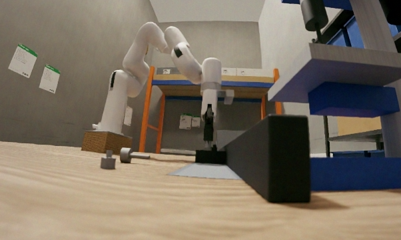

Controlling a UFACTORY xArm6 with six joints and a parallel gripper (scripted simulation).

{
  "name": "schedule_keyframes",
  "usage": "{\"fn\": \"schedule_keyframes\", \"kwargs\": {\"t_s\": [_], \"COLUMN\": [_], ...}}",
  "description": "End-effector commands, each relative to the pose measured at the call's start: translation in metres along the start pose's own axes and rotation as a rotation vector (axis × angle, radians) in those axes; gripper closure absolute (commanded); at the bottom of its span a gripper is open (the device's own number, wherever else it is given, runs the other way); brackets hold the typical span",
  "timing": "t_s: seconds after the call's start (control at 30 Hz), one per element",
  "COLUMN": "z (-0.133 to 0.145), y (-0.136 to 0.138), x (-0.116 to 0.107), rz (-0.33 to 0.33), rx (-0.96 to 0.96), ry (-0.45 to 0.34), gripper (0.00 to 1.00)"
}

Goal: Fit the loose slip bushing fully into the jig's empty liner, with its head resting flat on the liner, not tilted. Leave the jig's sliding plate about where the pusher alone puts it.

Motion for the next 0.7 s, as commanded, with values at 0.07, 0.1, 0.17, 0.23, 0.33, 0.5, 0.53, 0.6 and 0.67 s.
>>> {"fn": "schedule_keyframes", "kwargs": {"t_s": [0.07,0.1,0.17,0.23,0.33,0.5,0.53,0.6,0.67], "z": [-0.0015,-0.0015,-0.0015,-0.0015,-0.0015,-0.0015,-0.0015,-0.0015,-0.0015], "y": [0.0006,0.0006,0.0006,0.0006,0.0006,0.0006,0.0006,0.0006,0.0006], "x": [-0.0015,-0.0015,-0.0015,-0.0015,-0.0012,-0.0003,-0.0001,0.0002,0.0002], "rz": [0.002,0.002,0.002,0.002,0.002,0.002,0.002,0.002,0.002], "rx": [0.000,0.000,0.000,0.000,0.000,0.000,0.000,0.000,0.000], "ry": [0.004,0.004,0.004,0.004,0.004,0.004,0.004,0.004,0.004], "gripper": [0.74,0.74,0.74,0.74,0.74,0.74,0.74,0.74,0.74]}}
Point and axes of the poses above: the point where the finger pads meet when closed, its own x axis out along the fingers, its own y axis across the jaws, z = x × y, the point moved 1 cm from there along -x, back along the fingers, and after that the axes turned 10 degrees about -x, right-handed, at the moved point
